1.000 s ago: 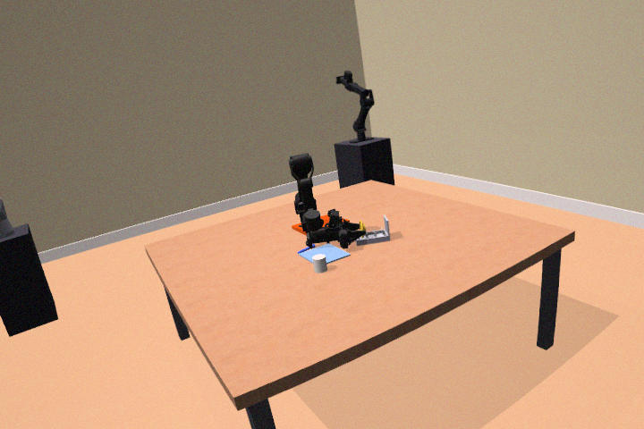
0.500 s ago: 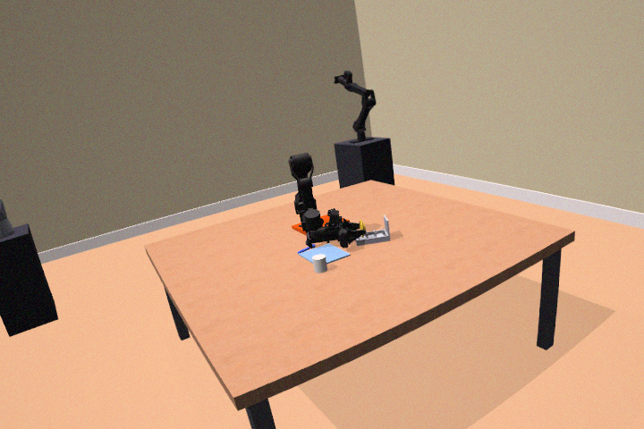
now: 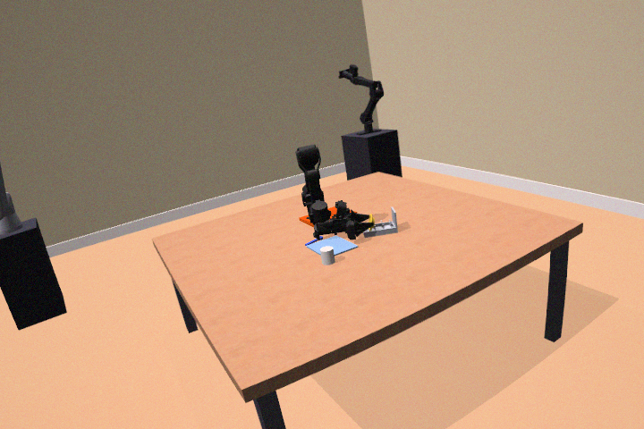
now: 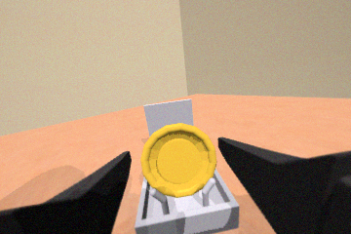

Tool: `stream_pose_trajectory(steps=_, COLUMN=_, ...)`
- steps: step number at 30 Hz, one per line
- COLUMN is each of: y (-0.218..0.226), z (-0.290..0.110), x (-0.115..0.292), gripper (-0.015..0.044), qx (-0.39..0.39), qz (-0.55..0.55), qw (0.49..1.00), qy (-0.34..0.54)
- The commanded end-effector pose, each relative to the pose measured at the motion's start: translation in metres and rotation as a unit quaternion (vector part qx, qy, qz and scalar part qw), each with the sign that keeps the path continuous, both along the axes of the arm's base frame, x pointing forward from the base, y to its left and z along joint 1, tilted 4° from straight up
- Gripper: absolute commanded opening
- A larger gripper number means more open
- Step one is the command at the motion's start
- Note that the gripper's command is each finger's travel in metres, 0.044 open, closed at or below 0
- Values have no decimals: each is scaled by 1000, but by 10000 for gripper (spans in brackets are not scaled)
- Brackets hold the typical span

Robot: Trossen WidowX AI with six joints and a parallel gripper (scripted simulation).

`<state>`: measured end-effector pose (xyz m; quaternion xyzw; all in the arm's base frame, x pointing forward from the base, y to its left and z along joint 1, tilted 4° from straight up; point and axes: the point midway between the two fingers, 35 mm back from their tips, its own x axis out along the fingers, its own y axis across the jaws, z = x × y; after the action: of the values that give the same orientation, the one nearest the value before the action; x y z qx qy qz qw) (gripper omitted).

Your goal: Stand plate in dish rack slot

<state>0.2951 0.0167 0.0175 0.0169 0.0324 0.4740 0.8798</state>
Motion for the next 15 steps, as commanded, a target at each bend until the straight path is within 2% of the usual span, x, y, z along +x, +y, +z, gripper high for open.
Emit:
stream_pose_trajectory(steps=1, y=-1, z=5, x=2, gripper=400, qx=0, qz=0, qw=1000, qy=0)
stream_pose_trajectory(steps=15, y=-3, z=114, x=15, gripper=400, qx=-3, qz=0, qw=1000, qy=-10)
